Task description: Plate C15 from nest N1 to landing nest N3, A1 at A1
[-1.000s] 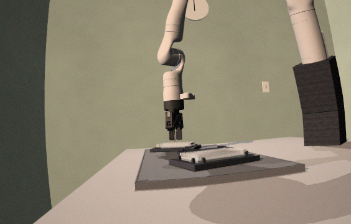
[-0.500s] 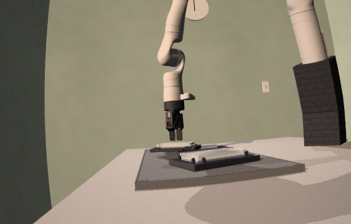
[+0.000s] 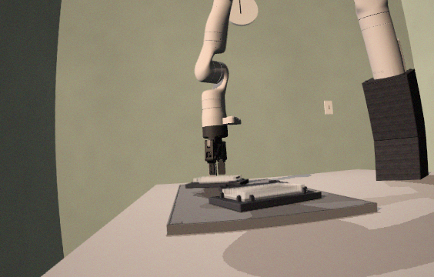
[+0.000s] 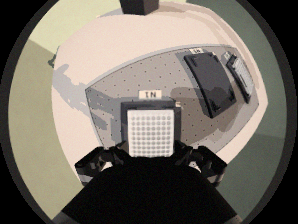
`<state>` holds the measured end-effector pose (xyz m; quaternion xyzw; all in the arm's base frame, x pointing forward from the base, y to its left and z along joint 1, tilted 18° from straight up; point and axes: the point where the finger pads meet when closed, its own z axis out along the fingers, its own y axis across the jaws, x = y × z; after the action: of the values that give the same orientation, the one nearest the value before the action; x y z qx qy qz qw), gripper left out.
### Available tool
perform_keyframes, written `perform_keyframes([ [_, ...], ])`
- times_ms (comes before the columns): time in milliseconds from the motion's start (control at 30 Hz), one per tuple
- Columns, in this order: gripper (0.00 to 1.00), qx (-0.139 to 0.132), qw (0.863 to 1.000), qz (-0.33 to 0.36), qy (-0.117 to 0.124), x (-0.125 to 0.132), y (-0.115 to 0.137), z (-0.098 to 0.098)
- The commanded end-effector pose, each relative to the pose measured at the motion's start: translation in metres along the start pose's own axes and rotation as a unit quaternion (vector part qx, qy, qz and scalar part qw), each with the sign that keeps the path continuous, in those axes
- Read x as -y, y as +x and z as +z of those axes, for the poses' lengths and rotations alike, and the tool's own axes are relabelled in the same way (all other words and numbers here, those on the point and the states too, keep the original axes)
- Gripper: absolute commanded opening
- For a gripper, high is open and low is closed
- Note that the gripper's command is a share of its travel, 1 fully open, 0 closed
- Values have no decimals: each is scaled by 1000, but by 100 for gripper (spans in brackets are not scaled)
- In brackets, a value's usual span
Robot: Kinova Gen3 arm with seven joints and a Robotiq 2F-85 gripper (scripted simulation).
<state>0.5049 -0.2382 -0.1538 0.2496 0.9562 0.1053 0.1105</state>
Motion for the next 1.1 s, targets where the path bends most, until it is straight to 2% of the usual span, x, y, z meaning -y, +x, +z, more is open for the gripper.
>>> perform_keyframes([
  [0,100,0,1000,0,0,0,0,1],
  [1067,100,0,1000,0,0,0,0,8],
])
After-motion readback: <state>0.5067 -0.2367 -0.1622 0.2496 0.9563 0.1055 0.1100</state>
